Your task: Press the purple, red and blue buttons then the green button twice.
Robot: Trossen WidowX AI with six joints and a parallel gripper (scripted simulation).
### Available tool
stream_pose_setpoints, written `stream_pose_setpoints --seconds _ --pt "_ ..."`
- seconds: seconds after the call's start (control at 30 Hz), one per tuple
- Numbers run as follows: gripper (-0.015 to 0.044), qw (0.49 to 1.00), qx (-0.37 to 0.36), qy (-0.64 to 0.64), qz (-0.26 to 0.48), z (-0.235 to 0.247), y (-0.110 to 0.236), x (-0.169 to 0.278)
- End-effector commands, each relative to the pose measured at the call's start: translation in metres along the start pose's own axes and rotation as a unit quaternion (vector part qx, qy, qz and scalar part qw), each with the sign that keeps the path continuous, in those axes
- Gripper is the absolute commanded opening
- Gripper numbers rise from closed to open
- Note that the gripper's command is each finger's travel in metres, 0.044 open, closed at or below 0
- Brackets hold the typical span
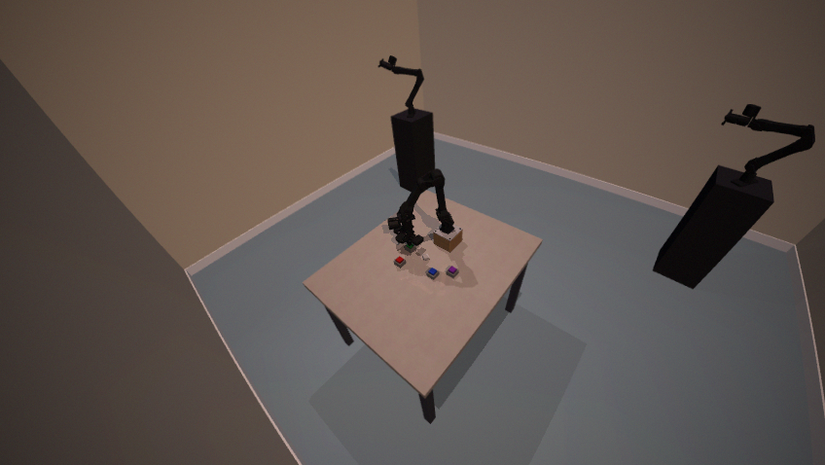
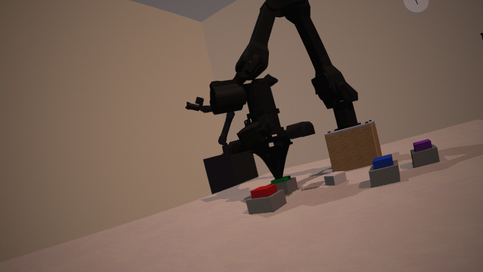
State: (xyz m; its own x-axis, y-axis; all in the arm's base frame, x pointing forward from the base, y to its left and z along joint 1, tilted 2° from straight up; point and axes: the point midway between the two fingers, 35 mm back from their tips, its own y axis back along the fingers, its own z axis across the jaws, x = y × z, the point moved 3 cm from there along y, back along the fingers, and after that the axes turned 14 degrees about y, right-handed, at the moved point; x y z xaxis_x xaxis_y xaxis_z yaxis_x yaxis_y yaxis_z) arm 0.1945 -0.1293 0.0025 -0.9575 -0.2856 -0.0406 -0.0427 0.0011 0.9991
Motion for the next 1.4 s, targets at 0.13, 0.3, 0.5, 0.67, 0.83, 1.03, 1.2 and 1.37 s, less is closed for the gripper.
stream_pose_setpoints --seconds 0.13,0.3,0.5,0.67,0.83,1.03,1.2,1.37 --pt "0.002 1.0 -0.003 0.0 0.001 0.001 0.022 0.0" --pt "0.002 1.0 -0.004 0.0 0.001 0.002 0.032 0.001" --pt "0.002 1.0 -0.004 0.0 0.001 0.001 0.028 0.001" --pt "0.002 1.0 -0.004 0.0 0.001 0.001 0.02 0.001" --pt "0.002 1.0 -0.004 0.0 0.001 0.001 0.012 0.001" --pt "0.002 1.0 -0.004 0.0 0.002 0.002 0.002 0.001" --pt "0.002 1.0 -0.004 0.0 0.002 0.002 -0.002 0.001" --pt "0.002 1.0 -0.004 0.0 0.002 0.002 -0.002 0.001"
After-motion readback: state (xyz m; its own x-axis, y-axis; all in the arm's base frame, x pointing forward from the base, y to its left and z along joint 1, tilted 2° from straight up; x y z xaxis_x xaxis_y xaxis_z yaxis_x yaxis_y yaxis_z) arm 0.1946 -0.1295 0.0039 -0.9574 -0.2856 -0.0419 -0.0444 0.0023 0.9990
